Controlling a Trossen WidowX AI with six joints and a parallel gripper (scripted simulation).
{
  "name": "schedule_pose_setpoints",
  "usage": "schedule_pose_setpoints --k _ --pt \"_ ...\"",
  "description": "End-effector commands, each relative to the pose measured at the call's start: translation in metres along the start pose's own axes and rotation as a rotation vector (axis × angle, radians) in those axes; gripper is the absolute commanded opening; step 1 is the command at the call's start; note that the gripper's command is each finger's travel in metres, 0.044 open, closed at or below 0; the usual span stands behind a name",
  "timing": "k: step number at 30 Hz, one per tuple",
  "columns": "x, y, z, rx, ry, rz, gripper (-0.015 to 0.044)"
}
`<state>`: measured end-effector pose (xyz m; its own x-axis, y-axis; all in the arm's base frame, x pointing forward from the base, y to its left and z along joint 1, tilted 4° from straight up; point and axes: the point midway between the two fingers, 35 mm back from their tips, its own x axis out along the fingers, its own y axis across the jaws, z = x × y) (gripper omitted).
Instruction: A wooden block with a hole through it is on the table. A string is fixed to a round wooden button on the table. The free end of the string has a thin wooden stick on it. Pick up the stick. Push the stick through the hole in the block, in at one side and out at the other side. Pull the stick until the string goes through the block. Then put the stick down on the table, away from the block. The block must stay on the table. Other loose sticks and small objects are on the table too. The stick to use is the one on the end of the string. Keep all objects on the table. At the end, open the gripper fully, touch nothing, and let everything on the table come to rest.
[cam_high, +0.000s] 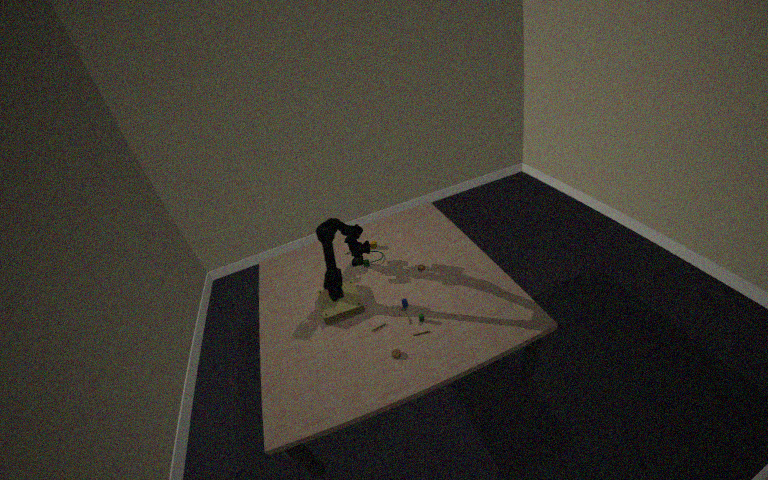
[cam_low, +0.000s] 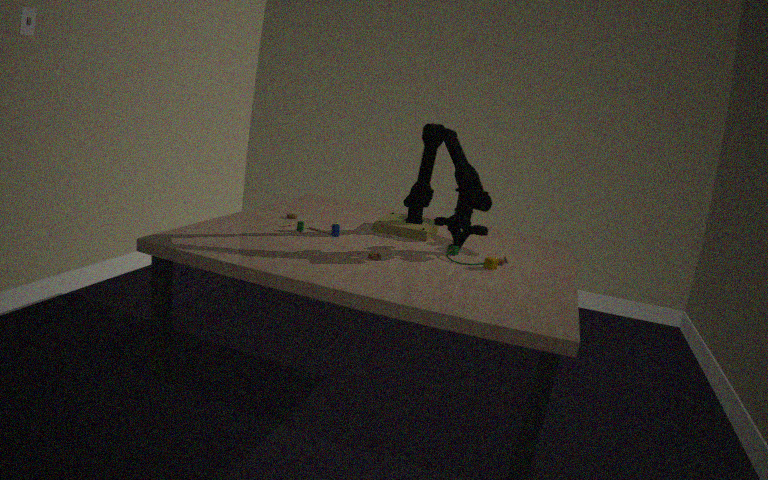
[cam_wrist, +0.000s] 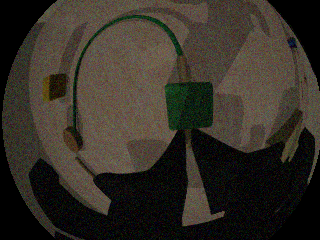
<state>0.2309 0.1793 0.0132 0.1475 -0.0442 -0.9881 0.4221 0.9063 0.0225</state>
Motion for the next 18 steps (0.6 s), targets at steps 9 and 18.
schedule_pose_setpoints --k 9,18 --pt "0.001 -0.001 -0.002 0.005 -0.007 0.001 0.0" --pt "0.0 -0.002 -0.013 0.005 -0.006 0.004 0.0"
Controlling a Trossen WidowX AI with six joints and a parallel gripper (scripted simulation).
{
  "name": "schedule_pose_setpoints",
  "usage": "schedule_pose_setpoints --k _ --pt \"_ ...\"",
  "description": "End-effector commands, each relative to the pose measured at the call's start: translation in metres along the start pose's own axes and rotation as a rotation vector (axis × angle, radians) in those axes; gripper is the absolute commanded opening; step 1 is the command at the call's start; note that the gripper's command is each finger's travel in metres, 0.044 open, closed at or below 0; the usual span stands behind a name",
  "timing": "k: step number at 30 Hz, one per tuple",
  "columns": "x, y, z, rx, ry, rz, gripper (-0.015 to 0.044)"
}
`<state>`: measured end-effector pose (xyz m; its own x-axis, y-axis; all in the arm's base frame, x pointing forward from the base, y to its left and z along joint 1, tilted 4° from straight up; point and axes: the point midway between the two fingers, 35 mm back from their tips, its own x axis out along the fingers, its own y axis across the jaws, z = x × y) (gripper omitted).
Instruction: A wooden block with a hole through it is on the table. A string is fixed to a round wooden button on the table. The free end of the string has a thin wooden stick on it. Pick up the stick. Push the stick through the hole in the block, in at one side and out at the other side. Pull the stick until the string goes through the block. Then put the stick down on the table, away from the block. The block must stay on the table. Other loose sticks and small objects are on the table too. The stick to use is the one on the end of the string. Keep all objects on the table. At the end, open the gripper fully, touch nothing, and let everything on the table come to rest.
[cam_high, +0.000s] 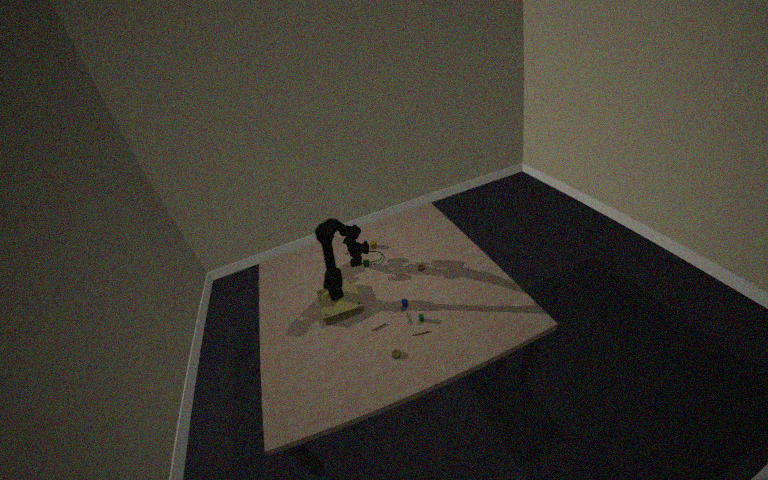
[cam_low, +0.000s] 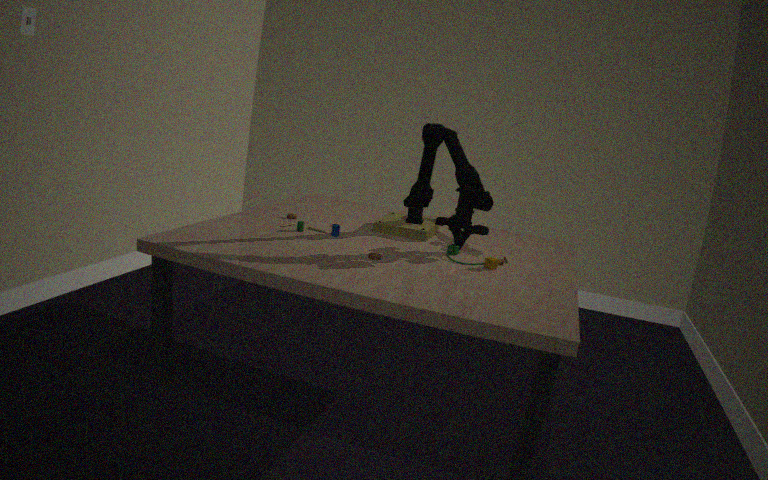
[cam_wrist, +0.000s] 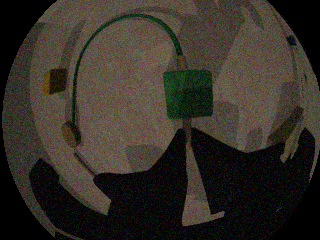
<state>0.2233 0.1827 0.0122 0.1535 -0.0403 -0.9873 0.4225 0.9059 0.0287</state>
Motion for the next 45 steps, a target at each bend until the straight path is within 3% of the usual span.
schedule_pose_setpoints --k 1,45 --pt "0.0 -0.002 -0.006 0.003 -0.002 -0.001 0.0" --pt "-0.004 -0.002 -0.064 0.0 0.005 0.016 0.0"
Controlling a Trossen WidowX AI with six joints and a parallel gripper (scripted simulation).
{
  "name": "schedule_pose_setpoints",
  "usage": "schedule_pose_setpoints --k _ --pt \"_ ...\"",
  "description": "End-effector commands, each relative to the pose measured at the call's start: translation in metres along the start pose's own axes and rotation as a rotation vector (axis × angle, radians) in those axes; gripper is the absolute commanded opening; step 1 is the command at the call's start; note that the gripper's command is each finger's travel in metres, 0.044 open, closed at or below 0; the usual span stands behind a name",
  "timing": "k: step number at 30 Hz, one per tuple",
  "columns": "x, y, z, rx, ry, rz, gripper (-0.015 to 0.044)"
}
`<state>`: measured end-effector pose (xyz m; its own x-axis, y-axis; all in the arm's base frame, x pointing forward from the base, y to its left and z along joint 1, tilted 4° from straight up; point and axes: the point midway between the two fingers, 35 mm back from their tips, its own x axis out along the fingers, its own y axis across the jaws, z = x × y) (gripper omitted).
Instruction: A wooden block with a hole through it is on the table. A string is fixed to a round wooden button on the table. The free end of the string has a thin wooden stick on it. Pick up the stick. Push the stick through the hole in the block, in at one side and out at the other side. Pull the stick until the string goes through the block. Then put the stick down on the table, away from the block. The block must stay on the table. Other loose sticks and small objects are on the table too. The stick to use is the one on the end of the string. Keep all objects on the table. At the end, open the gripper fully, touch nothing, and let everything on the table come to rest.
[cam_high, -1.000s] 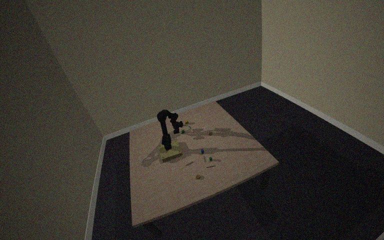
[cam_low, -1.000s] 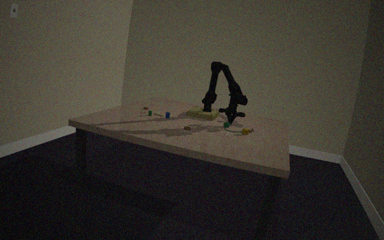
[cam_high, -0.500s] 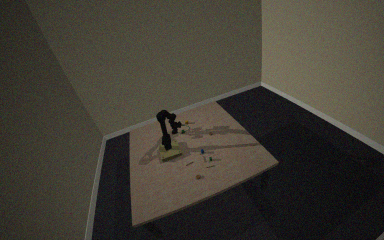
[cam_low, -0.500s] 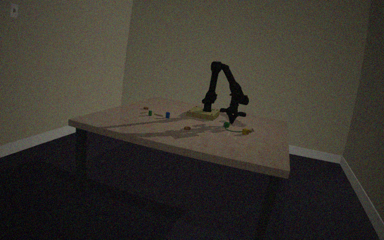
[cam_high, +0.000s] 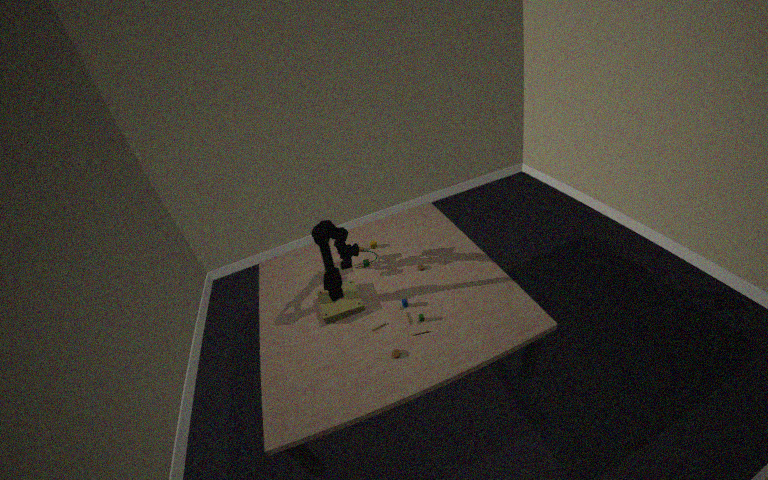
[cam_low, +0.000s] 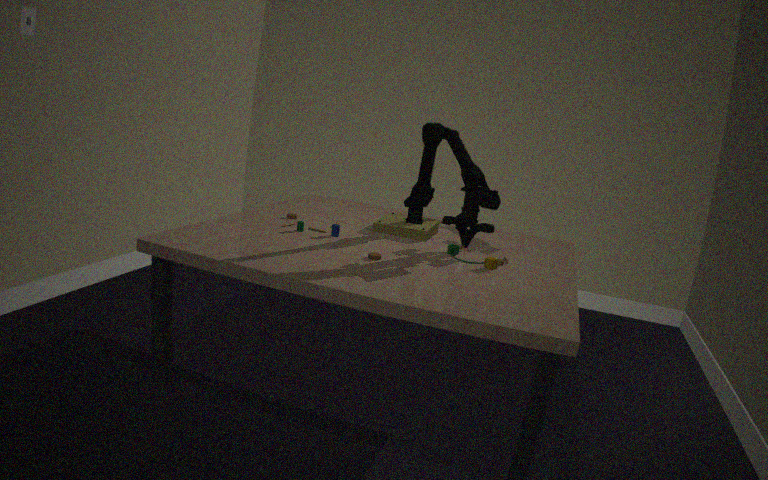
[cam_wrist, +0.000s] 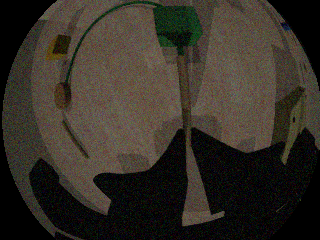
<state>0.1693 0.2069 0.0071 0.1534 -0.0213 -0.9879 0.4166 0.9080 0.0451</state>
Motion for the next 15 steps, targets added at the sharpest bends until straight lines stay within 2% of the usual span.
schedule_pose_setpoints --k 1,15 --pt "0.0 -0.001 -0.006 0.004 -0.003 -0.001 0.0" --pt "-0.002 -0.002 -0.024 -0.002 -0.001 0.005 0.0"
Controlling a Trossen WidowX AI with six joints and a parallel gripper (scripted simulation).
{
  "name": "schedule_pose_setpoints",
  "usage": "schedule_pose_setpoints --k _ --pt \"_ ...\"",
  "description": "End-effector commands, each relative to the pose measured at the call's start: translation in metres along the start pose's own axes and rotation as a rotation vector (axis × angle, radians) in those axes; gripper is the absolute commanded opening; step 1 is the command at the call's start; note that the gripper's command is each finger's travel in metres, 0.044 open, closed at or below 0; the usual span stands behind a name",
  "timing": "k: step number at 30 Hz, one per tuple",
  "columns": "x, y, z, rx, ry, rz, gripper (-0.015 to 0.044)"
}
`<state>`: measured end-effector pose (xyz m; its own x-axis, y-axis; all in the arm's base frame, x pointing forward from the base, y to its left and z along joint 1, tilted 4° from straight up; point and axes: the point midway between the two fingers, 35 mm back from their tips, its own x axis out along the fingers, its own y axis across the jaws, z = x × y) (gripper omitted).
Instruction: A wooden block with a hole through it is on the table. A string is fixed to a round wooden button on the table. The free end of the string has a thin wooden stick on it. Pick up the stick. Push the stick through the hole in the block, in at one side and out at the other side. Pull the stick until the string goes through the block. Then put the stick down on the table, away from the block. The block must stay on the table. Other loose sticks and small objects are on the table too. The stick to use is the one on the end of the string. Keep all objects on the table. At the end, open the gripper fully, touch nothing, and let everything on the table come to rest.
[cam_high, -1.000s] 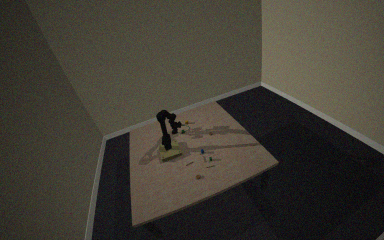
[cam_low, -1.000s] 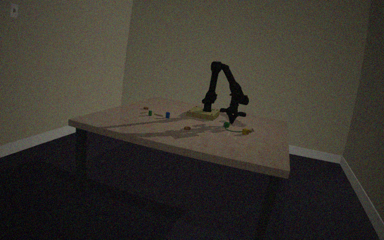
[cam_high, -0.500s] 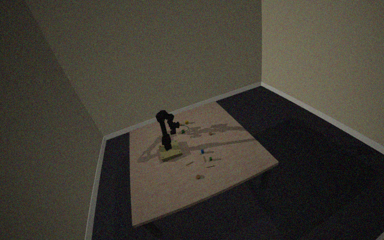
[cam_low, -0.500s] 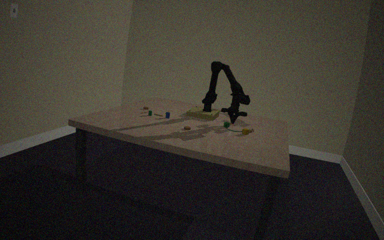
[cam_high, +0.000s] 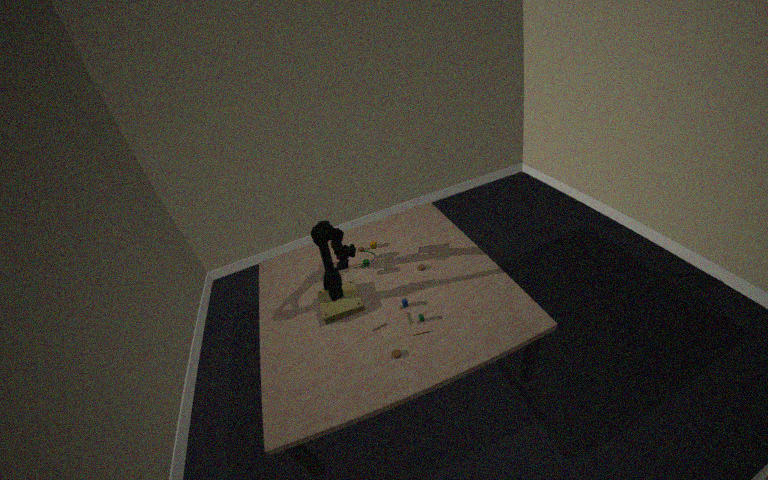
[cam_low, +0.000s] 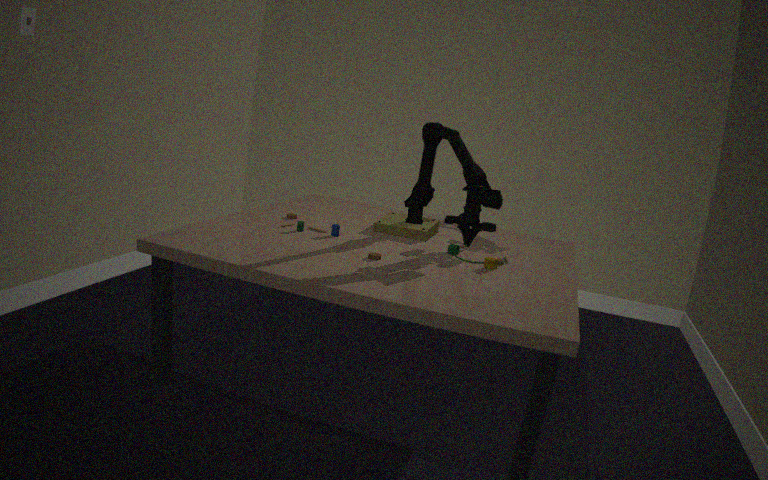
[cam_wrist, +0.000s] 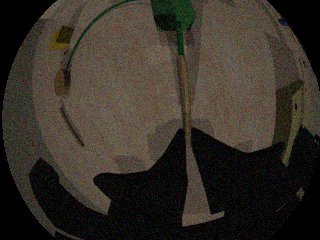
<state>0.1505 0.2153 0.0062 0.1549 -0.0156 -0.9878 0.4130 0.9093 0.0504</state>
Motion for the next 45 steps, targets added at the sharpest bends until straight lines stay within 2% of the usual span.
schedule_pose_setpoints --k 1,15,23,28,35,41,44,45 --pt "-0.001 -0.001 -0.004 0.001 -0.002 -0.001 0.0" --pt "0.011 0.0 -0.019 -0.005 -0.003 -0.037 0.0" --pt "-0.001 0.002 -0.017 -0.009 0.001 -0.032 0.021" --pt "-0.069 0.004 -0.011 -0.008 0.001 -0.031 0.021" --pt "-0.071 0.003 -0.011 -0.008 0.001 -0.031 0.021" --pt "-0.066 0.006 -0.011 -0.011 0.0 -0.022 0.0368" --pt "-0.086 0.007 -0.009 -0.011 0.0 -0.024 0.044" --pt "-0.094 0.006 -0.009 -0.011 0.001 -0.025 0.044"
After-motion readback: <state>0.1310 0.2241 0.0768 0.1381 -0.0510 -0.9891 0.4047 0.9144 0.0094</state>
